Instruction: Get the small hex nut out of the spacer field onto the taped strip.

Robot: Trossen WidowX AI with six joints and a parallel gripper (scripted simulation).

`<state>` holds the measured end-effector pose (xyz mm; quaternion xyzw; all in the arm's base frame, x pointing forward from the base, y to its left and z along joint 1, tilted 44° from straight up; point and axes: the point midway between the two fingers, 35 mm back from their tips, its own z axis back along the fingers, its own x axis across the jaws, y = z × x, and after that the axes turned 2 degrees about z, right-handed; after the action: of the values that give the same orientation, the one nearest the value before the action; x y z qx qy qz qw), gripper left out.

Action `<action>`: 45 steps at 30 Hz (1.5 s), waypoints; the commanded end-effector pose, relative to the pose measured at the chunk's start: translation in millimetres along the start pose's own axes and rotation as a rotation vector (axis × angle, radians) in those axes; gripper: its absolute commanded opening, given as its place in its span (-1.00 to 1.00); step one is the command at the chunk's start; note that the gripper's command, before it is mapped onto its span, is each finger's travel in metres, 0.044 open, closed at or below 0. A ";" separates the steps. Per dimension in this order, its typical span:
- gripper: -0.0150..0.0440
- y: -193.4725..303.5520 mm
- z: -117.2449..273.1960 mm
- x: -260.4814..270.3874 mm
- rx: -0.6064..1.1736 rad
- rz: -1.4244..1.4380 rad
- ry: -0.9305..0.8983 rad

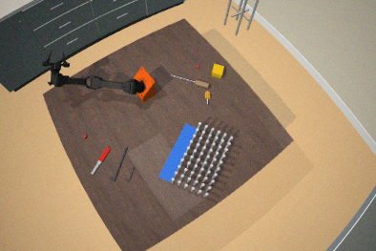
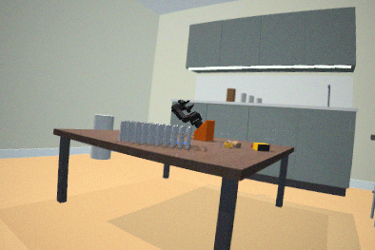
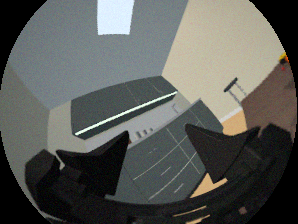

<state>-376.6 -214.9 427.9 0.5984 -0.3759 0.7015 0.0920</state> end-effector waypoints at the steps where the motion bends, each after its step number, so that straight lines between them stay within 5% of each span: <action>1: 0.95 -1.4 -0.3 1.0 0.003 -0.010 -0.001; 23: 1.00 -182.7 -12.3 94.1 0.321 -1.174 -0.227; 34: 1.00 -347.7 11.3 101.8 0.469 -1.737 -0.517; 45: 1.00 -513.9 65.9 49.2 0.637 -2.184 -0.959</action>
<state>-77.0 66.9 688.9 0.7993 0.4816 0.0863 0.3489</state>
